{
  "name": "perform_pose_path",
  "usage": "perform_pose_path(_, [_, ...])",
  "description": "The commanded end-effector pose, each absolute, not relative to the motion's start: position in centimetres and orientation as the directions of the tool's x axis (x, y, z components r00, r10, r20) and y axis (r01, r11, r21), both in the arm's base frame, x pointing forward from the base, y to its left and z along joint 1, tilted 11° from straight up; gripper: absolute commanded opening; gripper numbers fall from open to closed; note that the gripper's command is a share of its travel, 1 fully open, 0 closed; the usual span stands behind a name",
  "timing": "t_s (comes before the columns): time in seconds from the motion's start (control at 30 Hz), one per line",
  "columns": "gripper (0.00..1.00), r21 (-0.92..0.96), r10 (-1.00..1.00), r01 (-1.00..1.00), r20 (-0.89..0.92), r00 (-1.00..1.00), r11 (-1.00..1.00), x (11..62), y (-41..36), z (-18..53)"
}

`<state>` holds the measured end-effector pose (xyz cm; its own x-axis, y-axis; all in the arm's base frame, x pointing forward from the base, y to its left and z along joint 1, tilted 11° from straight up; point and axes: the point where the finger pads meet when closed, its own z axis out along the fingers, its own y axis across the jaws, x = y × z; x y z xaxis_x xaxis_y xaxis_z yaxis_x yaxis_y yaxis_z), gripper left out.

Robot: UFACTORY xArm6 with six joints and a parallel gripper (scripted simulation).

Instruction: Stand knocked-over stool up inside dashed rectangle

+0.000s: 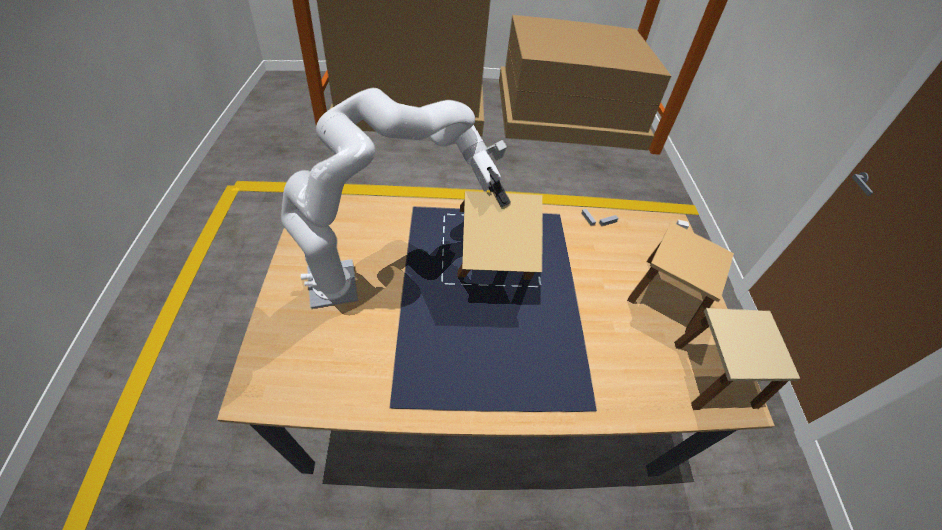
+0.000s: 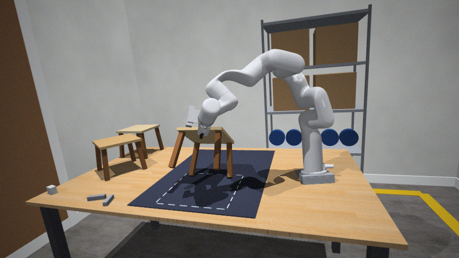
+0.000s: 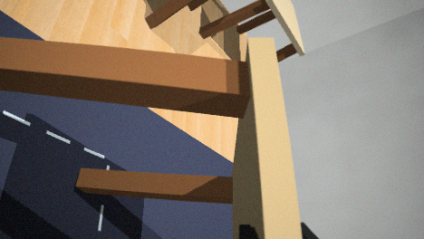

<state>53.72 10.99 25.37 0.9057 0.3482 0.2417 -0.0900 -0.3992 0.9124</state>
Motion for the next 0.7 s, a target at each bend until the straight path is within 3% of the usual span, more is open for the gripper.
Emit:
perform_pose_path(0.0, [0.21,0.937,0.348,-0.09,0.212,0.913,-0.336,54.2,12.6,24.8])
perform_pose_path(0.67, [0.21,0.989,0.373,-0.065,0.111,0.921,-0.135,55.1,17.6,21.3])
